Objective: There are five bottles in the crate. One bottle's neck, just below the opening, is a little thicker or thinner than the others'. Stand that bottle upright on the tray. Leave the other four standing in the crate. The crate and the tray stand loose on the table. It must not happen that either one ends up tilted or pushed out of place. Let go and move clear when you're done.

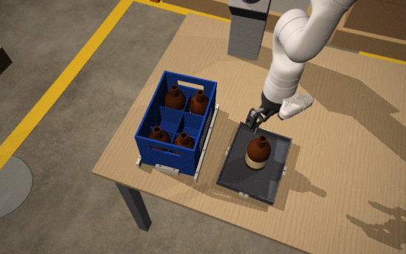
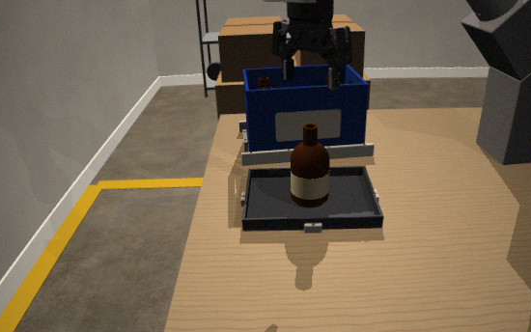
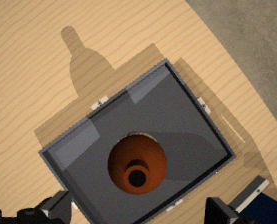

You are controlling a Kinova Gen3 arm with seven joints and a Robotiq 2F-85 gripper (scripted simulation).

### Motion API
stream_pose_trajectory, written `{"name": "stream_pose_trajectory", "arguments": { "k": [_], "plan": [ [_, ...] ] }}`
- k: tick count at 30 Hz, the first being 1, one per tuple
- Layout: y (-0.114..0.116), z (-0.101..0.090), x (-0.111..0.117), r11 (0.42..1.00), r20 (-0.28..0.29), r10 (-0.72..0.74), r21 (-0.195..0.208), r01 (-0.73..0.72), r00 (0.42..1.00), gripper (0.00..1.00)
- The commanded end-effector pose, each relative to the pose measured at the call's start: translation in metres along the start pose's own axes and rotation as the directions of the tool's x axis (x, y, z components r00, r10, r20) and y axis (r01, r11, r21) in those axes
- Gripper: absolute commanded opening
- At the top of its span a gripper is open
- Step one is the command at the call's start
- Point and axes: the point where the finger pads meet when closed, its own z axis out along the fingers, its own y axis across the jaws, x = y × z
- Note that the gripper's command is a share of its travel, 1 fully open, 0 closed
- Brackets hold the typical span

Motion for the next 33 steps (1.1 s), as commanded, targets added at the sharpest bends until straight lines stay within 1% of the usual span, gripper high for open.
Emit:
{"name": "stream_pose_trajectory", "arguments": {
  "k": [1, 3, 4, 33],
  "plan": [
    [-0.0013, -0.0008, 0.0011, 1.0, -0.003, -0.002, 0.002, 0.002, 1.0, 1.0],
    [-0.0013, -0.0009, 0.0011, 1.0, -0.003, -0.002, 0.002, 0.002, 1.0, 1.0],
    [-0.0013, -0.0009, 0.0011, 1.0, -0.003, -0.002, 0.002, 0.002, 1.0, 0.0],
    [-0.0013, -0.0009, 0.0011, 1.0, -0.003, -0.002, 0.002, 0.002, 1.0, 0.0]
  ]
}}
